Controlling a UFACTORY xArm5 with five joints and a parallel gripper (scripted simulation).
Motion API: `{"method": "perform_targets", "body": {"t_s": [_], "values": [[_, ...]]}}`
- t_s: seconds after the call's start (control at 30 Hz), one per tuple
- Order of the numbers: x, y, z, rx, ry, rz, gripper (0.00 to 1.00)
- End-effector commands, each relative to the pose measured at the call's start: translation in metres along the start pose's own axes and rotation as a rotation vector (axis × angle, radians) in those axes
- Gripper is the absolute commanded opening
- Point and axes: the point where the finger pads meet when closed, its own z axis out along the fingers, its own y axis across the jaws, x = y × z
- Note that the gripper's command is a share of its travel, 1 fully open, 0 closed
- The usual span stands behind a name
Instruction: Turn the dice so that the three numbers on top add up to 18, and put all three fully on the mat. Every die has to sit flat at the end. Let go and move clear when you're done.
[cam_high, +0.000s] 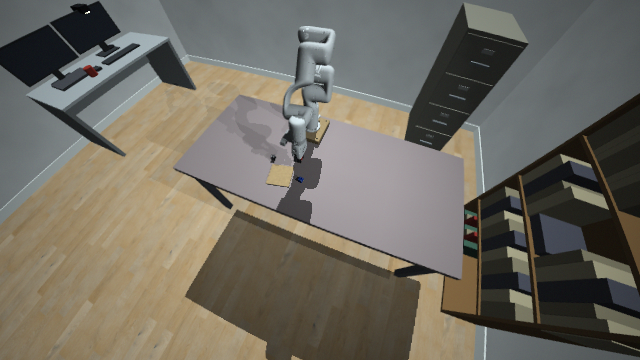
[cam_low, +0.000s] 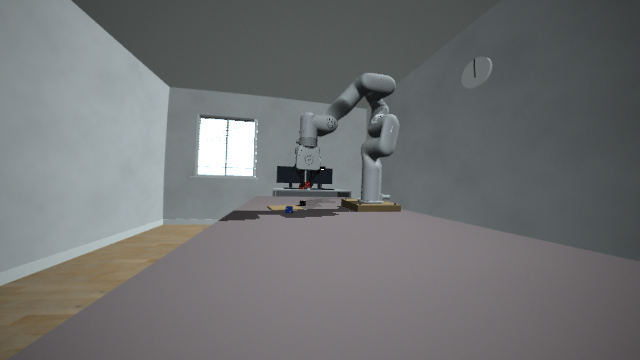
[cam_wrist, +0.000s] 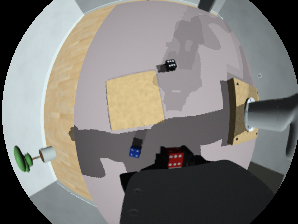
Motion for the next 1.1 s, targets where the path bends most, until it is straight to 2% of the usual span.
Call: {"method": "perform_targets", "body": {"t_s": [0.0, 0.3, 0.4, 0.47, 0.87, 0.97, 1.0, 1.07], "values": [[0.003, -0.003, -0.001, 0.003, -0.001, 0.168, 0.21], [0.008, -0.005, -0.001, 0.002, -0.001, 0.430, 0.21], [0.008, -0.005, -0.001, 0.002, -0.001, 0.433, 0.21], [0.010, -0.006, -0.001, 0.002, -0.001, 0.555, 0.21], [0.016, -0.009, -0.001, 0.001, -0.001, 0.882, 0.21], [0.017, -0.009, -0.001, 0.001, -0.001, 0.885, 0.21], [0.018, -0.010, -0.002, 0.001, 0.000, 0.966, 0.21], [0.019, -0.010, -0.002, 0.001, 0.000, 1.025, 0.21]]}}
